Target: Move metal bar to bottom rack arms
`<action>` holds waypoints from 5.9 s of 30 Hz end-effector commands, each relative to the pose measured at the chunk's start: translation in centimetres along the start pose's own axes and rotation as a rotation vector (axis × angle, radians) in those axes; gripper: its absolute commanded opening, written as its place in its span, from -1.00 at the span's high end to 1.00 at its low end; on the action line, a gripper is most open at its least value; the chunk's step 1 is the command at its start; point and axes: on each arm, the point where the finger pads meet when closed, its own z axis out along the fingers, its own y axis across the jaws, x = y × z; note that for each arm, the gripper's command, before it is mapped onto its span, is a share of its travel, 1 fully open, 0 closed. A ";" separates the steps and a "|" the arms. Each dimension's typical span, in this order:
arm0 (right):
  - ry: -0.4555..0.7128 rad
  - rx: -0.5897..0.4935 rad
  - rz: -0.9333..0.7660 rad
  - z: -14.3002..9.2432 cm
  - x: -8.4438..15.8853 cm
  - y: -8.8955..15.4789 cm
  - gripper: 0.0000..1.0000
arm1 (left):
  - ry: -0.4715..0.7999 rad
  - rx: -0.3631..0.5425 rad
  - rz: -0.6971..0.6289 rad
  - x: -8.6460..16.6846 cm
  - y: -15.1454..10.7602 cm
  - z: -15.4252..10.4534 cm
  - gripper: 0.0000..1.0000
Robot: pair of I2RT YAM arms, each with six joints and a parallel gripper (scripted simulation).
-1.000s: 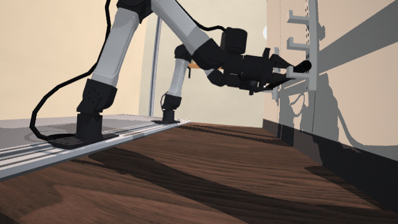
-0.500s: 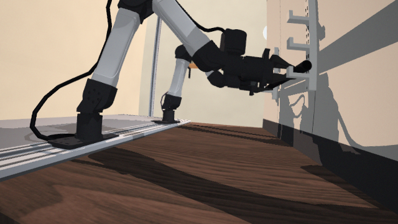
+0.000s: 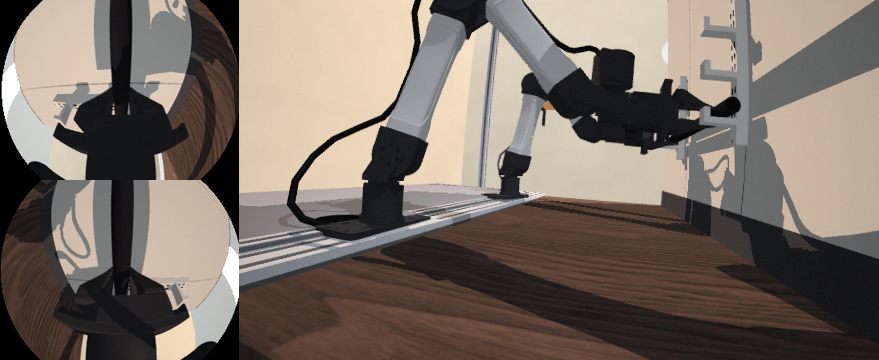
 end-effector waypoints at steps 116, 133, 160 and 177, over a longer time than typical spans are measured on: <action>-0.004 0.047 0.002 -6.9 0.4 0.0 -1.00 | -0.015 -0.044 0.004 -0.1 0.1 -7.1 -1.00; -0.004 0.048 0.003 -8.6 0.5 0.0 -1.00 | -0.015 -0.044 0.002 0.0 0.1 -8.8 -1.00; -0.004 0.048 0.003 -8.7 0.5 0.1 -1.00 | -0.014 -0.043 0.000 0.0 0.0 -8.9 -1.00; -0.004 0.048 0.003 -8.7 0.5 0.1 -1.00 | -0.014 -0.043 0.000 0.0 0.0 -8.9 -1.00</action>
